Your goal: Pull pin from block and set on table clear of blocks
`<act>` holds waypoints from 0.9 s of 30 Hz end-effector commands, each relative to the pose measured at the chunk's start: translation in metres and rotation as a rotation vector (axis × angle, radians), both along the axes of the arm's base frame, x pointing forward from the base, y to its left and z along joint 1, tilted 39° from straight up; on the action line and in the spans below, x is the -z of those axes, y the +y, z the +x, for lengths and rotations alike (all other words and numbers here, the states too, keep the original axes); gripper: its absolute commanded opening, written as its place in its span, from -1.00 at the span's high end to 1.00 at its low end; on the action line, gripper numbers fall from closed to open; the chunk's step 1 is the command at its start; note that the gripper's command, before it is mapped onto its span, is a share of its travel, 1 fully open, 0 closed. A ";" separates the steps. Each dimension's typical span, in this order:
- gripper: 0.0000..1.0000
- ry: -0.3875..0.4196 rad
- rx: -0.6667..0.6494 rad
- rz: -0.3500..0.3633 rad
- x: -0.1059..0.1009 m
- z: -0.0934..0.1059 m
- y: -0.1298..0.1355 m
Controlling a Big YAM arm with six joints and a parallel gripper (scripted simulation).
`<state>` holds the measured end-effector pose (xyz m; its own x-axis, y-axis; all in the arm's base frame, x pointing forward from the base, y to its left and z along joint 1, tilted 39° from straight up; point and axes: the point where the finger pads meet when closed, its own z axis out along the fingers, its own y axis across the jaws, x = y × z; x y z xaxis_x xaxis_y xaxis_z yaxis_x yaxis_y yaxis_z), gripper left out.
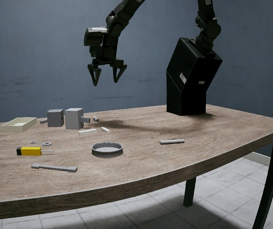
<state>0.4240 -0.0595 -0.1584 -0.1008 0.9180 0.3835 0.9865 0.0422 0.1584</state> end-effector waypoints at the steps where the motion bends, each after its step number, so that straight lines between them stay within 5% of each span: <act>1: -1.00 -0.006 0.004 -0.003 -0.002 0.002 -0.003; 18: -1.00 -0.006 0.004 -0.003 -0.002 0.002 -0.003; 19: 0.07 -0.006 0.004 -0.003 -0.002 0.002 -0.003; 27: 0.07 -0.006 0.004 -0.003 -0.002 0.002 -0.003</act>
<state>0.4240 -0.0595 -0.1584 -0.1008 0.9180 0.3835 0.9865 0.0422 0.1584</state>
